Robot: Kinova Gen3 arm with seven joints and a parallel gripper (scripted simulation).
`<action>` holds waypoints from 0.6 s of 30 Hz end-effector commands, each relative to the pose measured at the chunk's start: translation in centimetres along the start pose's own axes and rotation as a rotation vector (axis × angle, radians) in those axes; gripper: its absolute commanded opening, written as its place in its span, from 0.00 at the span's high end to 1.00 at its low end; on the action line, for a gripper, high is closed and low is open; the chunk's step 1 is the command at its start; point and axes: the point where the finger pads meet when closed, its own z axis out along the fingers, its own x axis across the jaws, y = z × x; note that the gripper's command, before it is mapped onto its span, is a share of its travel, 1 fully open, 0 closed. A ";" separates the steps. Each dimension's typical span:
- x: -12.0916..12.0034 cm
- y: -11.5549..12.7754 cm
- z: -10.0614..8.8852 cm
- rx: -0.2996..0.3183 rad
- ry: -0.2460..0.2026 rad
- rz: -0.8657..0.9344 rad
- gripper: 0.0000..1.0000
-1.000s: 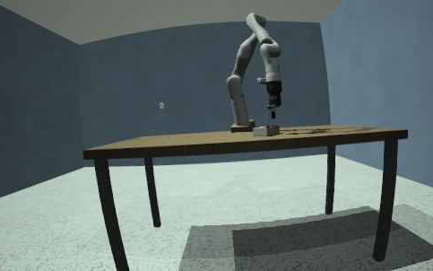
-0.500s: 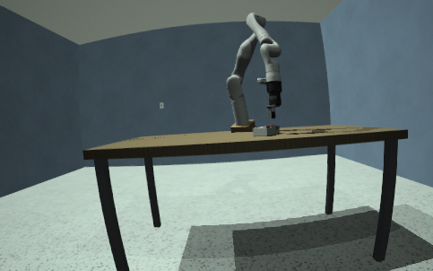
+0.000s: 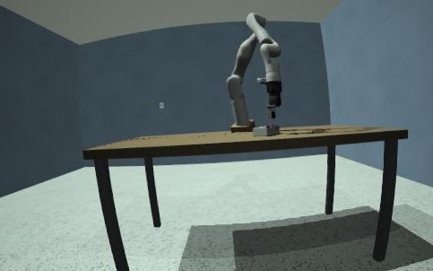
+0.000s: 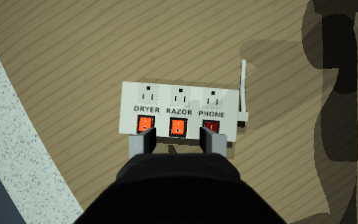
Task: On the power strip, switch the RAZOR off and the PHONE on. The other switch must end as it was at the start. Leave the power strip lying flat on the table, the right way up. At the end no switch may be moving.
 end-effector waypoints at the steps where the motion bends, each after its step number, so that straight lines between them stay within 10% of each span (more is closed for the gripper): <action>1: 0.0 0.0 0.0 -0.001 0.000 0.000 0.00; 18: 1.3 -4.7 -7.3 -0.007 0.005 -0.463 0.00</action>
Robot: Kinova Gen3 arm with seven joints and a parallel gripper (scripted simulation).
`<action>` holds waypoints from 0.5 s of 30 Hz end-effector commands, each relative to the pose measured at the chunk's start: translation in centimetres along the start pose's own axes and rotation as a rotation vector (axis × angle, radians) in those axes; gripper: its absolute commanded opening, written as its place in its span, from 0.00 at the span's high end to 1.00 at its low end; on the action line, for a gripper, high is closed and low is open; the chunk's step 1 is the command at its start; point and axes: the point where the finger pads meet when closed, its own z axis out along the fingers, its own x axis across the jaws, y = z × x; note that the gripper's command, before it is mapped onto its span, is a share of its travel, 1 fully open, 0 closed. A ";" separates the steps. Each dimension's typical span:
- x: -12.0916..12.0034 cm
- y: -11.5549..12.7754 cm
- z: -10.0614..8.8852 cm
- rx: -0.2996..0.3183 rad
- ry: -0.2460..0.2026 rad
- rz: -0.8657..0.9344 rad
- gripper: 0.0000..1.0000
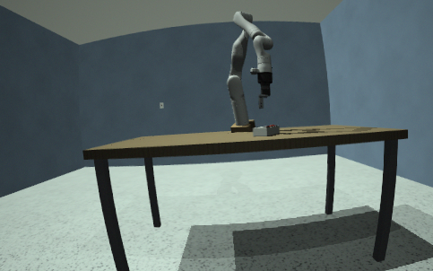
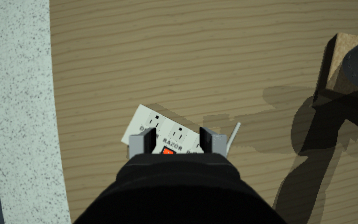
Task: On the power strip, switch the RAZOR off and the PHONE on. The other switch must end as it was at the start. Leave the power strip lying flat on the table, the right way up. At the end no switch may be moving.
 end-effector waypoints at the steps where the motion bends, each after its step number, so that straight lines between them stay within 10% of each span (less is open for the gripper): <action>1: 1.1 0.7 -2.1 -0.053 -0.009 -0.090 0.00; 15: 1.3 0.1 -2.5 -0.052 -0.008 -0.139 0.00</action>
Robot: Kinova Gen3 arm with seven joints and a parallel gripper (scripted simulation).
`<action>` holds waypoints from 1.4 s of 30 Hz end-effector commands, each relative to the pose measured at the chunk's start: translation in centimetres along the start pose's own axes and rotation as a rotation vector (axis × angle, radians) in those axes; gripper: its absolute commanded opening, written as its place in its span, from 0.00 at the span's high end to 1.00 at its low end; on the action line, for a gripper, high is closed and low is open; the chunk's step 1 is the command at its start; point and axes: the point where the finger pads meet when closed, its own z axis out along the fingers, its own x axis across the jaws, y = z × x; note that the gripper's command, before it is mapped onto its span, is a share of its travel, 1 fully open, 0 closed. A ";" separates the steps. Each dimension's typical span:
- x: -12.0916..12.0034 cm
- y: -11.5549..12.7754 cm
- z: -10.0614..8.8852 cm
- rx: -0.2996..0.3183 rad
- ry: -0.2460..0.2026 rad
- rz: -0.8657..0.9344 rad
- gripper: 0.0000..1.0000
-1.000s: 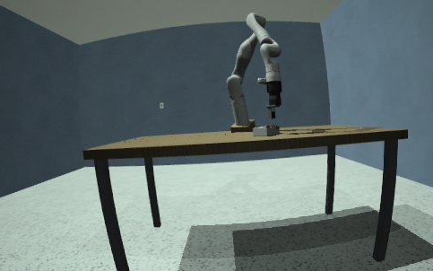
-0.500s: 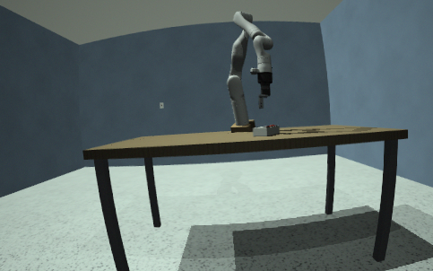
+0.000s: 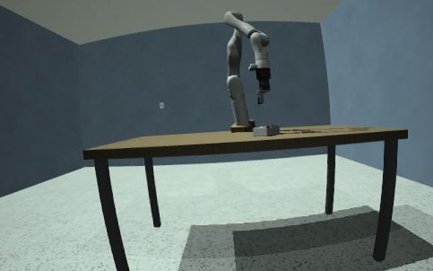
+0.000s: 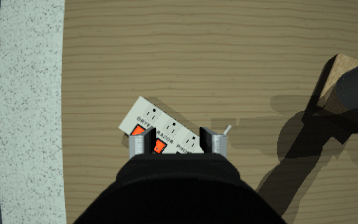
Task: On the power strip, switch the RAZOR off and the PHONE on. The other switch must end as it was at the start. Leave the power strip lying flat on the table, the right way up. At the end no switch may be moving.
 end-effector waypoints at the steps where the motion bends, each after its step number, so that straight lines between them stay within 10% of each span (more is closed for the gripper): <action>1: 0.0 0.2 -0.1 -0.005 -0.001 -0.003 0.00; 24: 0.2 0.1 0.1 -0.002 0.006 0.059 0.00; 42: 1.6 0.6 1.6 0.028 0.051 0.684 0.00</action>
